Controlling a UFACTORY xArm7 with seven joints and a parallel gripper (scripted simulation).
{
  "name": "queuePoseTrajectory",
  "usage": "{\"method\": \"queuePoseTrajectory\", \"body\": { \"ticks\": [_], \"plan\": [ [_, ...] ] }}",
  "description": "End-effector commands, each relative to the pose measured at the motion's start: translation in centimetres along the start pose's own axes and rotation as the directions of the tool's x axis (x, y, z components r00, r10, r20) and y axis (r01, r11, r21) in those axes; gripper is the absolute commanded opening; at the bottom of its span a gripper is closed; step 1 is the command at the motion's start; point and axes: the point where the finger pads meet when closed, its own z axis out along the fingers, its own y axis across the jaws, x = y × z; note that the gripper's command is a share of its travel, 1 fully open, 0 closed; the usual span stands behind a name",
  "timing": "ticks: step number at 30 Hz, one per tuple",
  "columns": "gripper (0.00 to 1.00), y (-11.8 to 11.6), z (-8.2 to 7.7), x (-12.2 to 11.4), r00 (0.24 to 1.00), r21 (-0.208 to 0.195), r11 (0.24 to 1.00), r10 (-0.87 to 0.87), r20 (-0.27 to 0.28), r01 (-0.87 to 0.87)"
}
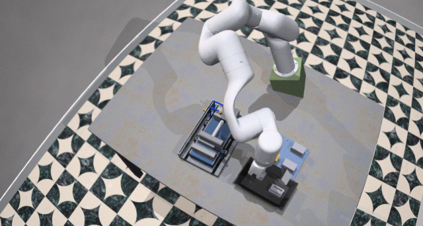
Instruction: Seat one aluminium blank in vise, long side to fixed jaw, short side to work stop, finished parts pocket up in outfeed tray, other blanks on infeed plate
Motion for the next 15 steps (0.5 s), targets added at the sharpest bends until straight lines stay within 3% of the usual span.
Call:
{"method": "queuePoseTrajectory", "body": {
  "ticks": [1, 15],
  "plan": [
    [0.00, 0.1, 0.6, 0.1, 1.000, -0.004, 1.000, 0.000, -0.002, 0.000],
    [0.00, 0.1, 3.0, 0.1, 1.000, -0.004, 1.000, 0.000, -0.002, 0.000]
  ]
}}
